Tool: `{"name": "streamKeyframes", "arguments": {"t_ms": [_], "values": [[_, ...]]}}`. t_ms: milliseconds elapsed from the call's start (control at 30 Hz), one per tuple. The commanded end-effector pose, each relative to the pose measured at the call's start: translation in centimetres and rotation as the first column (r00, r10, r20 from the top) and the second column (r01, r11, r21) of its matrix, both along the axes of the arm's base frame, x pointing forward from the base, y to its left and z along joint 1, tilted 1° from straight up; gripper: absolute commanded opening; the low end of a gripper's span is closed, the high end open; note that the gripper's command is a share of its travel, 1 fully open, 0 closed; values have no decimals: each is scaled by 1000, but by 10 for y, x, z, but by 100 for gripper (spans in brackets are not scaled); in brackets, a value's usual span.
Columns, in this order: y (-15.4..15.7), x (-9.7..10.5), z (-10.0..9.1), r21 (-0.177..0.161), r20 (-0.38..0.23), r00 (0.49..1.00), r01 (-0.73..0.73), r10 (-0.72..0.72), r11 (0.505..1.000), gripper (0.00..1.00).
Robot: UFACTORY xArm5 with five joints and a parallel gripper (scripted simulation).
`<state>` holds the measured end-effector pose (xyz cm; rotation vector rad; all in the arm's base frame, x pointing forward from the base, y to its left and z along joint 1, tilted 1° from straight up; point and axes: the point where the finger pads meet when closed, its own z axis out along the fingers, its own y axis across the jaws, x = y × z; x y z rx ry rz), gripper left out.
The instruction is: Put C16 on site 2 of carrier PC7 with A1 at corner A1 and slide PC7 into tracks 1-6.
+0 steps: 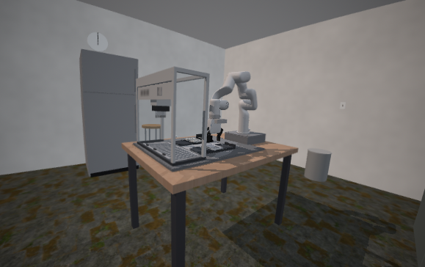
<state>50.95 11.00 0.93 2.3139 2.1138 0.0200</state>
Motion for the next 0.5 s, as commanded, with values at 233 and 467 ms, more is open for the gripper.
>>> {"name": "streamKeyframes", "arguments": {"t_ms": [233,467], "values": [[0,1,19,1,4,1000,0,0,1000,100],[0,1,27,1,4,1000,0,0,1000,100]]}}
